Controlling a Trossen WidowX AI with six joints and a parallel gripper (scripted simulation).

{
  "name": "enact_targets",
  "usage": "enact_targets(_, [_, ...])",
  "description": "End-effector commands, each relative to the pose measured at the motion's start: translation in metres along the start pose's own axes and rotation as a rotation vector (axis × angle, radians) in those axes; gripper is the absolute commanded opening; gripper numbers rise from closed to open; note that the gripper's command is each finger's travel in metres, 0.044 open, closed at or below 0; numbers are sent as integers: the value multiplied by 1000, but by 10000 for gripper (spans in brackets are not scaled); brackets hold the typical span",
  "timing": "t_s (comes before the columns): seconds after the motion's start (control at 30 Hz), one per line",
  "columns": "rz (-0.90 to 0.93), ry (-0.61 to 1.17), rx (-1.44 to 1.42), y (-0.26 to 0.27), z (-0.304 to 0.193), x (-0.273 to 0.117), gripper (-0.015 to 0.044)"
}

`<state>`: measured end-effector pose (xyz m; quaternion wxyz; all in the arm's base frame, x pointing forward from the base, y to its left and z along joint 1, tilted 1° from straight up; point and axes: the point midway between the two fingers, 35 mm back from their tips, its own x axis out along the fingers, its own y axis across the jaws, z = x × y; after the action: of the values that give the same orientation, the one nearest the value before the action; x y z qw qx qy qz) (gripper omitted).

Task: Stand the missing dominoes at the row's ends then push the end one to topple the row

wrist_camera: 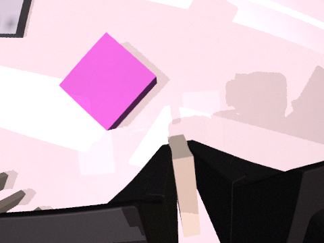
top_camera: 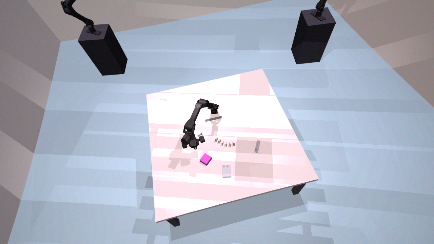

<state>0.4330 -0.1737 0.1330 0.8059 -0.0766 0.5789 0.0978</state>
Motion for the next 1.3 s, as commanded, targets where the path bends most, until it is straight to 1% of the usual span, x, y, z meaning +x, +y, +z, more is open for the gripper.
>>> enact_targets(0.0, [2, -78, 32, -6, 4, 8, 26])
enact_targets(0.6, [8, -386, 108, -29, 13, 25, 26])
enact_targets(1.27, [31, -702, 117, -36, 4, 24, 26])
